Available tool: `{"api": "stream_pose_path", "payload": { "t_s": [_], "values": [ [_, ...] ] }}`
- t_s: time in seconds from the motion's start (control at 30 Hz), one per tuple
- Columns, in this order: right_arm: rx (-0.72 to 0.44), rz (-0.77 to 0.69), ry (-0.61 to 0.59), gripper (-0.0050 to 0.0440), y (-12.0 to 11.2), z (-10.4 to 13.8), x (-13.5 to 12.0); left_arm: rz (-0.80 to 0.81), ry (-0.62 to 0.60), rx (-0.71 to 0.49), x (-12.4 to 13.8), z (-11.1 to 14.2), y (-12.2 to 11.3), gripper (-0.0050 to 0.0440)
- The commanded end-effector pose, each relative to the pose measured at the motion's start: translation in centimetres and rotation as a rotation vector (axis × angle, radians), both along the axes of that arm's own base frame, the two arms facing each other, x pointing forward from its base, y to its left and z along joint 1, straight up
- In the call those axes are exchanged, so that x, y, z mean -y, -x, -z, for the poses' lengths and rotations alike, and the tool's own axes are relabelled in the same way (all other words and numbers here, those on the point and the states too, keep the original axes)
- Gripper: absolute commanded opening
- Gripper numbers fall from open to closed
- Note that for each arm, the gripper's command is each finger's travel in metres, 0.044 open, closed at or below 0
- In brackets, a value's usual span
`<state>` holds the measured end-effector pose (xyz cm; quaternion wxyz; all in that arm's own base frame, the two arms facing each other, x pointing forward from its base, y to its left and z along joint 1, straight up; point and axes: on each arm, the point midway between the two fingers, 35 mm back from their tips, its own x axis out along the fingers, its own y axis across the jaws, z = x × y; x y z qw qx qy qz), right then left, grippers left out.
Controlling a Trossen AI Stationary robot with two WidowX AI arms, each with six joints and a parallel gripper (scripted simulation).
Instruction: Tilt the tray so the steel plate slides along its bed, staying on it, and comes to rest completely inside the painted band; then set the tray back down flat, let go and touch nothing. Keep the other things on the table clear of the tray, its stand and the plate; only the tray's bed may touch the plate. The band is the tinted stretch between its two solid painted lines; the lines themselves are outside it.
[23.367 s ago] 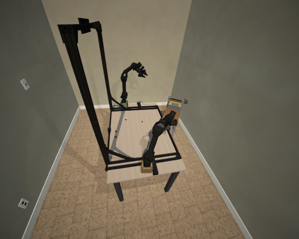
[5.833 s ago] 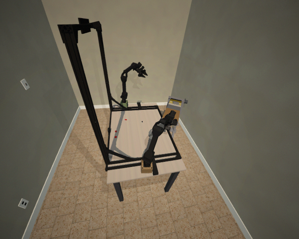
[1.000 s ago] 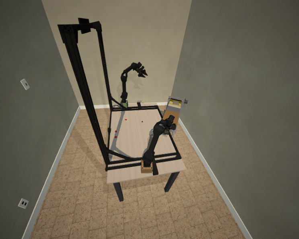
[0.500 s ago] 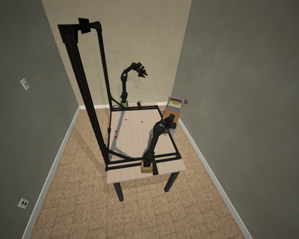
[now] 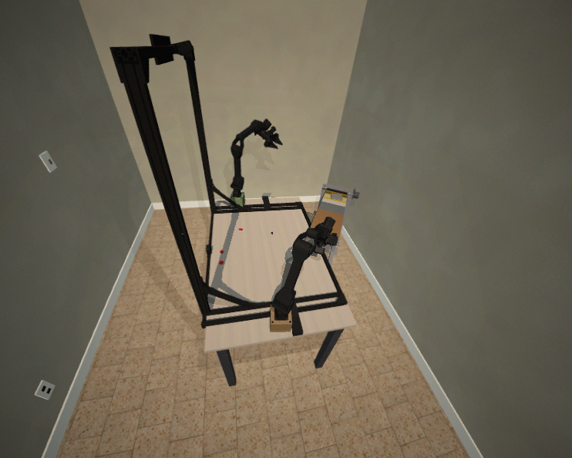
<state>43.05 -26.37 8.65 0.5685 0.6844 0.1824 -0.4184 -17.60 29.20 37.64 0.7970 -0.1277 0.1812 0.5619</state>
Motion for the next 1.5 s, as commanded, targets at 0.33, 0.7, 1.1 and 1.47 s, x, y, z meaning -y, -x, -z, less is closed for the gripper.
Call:
{"api": "stream_pose_path", "payload": {
  "t_s": [0.33,0.7,1.1,1.47],
  "values": [
    [0.055,0.002,0.025,0.0,-0.5,-3.0,0.3,0.001,0.0,0.0,0.0,0.0,0.0,0.044],
    [0.066,0.002,0.03,0.0,-0.6,-3.9,0.3,0.001,0.0,0.0,0.0,0.0,0.0,0.044],
    [0.079,0.002,0.035,0.0,-0.8,-4.6,0.4,0.001,0.0,0.0,0.0,0.0,0.0,0.044],
    [0.092,0.002,0.04,0.0,-0.9,-5.3,0.4,0.001,0.0,0.0,0.0,0.0,0.0,0.044]
  ]
}}
